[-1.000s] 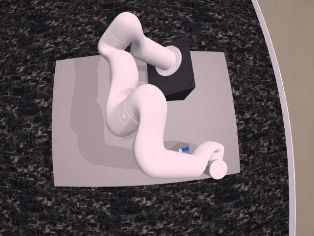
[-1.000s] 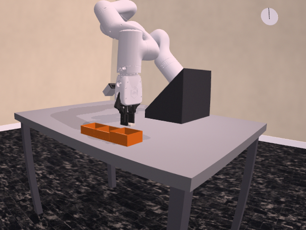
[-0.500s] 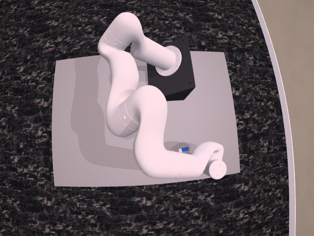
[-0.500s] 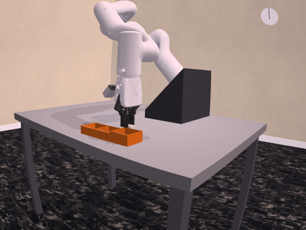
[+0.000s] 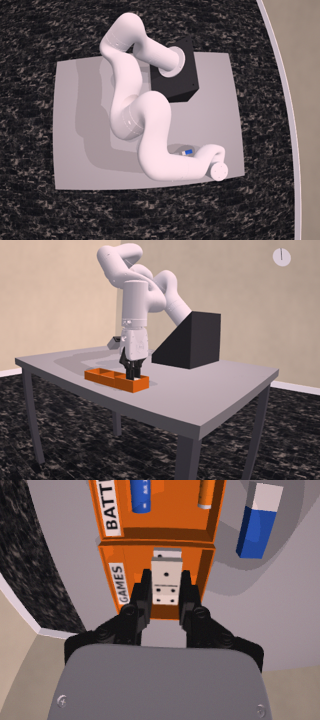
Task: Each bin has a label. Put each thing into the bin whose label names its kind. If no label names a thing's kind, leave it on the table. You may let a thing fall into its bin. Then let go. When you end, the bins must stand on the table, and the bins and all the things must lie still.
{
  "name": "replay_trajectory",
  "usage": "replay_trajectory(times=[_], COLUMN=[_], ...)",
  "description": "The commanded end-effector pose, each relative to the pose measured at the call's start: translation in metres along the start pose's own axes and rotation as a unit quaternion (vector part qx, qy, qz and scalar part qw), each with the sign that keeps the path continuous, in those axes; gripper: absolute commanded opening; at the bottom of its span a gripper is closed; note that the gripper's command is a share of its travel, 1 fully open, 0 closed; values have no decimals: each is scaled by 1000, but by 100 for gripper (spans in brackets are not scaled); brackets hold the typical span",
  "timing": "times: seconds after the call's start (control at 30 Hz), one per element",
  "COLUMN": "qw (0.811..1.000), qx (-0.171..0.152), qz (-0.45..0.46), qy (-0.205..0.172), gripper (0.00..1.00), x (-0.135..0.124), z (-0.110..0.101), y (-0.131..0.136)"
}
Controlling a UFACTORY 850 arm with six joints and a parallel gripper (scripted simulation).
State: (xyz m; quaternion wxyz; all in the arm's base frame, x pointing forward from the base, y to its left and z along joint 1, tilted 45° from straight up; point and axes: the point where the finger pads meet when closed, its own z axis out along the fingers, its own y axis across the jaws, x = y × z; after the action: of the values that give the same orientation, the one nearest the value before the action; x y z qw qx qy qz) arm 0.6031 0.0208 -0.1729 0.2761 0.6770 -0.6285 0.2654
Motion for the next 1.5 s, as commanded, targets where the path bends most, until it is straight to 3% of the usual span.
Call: replay_trajectory(times=[0.0,0.3,0.33,0.9,1.47], qw=[1000,1000,1000,1000,1000], qx=[1,1,1,1,1], qz=[0,0,0,0,0], qy=[0,0,0,0,0], gripper=[0,0,31,31,31], x=[0,0,0,0,0], z=[1,2,2,2,-18], y=[-1,-1,-1,-1,-1])
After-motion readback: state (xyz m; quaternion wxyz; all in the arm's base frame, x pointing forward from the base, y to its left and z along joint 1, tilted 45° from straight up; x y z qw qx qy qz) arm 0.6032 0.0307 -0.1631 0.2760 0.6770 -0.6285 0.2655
